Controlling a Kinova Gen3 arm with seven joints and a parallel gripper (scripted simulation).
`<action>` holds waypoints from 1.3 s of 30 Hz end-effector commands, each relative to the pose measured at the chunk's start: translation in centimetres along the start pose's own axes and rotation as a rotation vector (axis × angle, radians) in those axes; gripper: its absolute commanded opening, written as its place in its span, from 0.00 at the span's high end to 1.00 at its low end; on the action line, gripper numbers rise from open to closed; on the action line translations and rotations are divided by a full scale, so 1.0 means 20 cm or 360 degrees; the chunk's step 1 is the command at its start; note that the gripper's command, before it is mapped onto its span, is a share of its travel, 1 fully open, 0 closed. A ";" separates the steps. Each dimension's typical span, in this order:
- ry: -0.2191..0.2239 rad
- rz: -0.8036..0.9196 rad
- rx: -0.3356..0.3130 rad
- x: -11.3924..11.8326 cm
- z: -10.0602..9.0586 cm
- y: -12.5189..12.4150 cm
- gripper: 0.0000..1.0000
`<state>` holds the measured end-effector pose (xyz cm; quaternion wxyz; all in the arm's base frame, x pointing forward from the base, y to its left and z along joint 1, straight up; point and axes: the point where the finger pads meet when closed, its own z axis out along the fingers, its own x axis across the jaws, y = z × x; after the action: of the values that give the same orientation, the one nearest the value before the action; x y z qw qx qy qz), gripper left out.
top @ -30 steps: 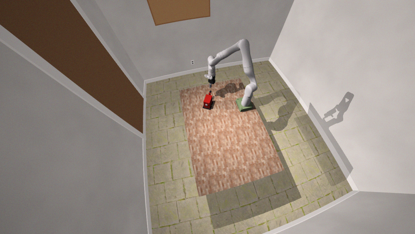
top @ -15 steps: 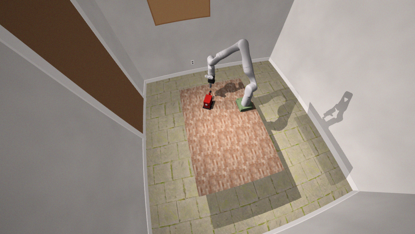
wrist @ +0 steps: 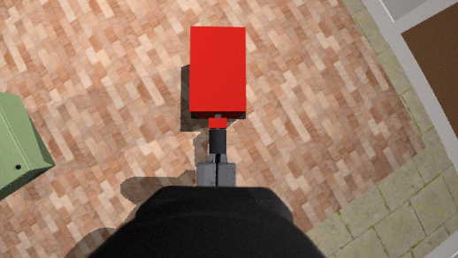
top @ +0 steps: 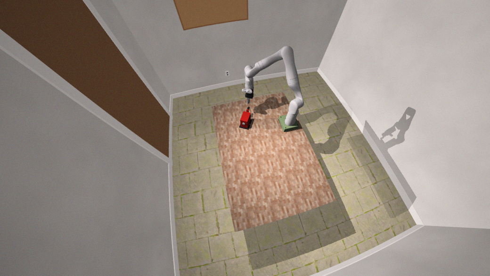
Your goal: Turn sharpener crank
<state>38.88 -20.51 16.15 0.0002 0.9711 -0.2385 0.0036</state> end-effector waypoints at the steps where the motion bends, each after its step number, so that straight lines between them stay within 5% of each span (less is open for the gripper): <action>1: -0.0003 -0.0017 -0.0005 0.00 0.00 0.01 1.00; 6: -0.0003 -0.0019 -0.0005 0.00 0.00 0.01 1.00; 7: -0.0003 -0.0019 -0.0005 0.00 0.00 0.01 0.03; 39: -0.0003 -0.0019 -0.0005 0.00 0.00 0.01 0.03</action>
<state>38.89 -20.52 16.16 0.0002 0.9719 -0.2352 0.0038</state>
